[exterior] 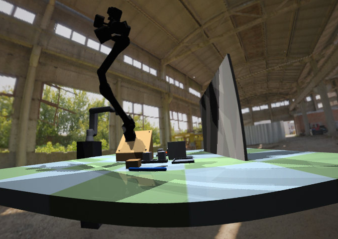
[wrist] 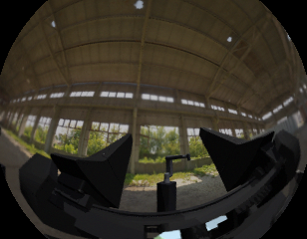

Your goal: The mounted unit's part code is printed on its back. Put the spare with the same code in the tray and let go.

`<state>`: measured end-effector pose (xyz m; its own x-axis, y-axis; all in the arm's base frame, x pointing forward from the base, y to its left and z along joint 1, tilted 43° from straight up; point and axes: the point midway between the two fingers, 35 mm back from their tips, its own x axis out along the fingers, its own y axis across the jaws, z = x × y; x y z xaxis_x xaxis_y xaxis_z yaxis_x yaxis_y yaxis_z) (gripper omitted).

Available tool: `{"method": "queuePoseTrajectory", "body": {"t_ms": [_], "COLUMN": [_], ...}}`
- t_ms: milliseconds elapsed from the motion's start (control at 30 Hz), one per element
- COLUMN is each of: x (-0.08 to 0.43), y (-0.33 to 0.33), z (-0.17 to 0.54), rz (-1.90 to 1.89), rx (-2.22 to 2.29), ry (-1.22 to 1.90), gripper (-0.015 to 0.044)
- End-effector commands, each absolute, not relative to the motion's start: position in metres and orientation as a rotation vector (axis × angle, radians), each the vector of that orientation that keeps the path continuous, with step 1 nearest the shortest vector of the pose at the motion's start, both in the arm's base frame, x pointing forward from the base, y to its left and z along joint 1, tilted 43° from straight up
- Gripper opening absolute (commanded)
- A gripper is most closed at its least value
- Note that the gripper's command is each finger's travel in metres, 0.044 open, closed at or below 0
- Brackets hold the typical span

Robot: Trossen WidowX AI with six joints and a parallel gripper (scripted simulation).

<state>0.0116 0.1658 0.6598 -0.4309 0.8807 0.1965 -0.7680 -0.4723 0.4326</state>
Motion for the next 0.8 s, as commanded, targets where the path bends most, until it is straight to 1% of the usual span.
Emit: {"method": "queuePoseTrajectory", "body": {"t_ms": [0, 33, 200, 300, 567, 767], "x": [0.012, 0.012, 0.013, 0.029, 0.126, 0.214], "y": [0.166, 0.166, 0.166, 0.172, 0.203, 0.226], "z": [0.66, 0.66, 0.66, 0.665, 0.676, 0.659], "rz": [2.022, 2.022, 2.022, 2.018, 1.883, 1.658], "rx": [0.487, 0.487, 0.492, 0.566, 0.933, 1.171], "ry": [0.34, 0.34, 0.341, 0.35, 0.378, 0.396], "gripper": [0.0426, 0.044, 0.044, 0.044, 0.044, 0.044]}}
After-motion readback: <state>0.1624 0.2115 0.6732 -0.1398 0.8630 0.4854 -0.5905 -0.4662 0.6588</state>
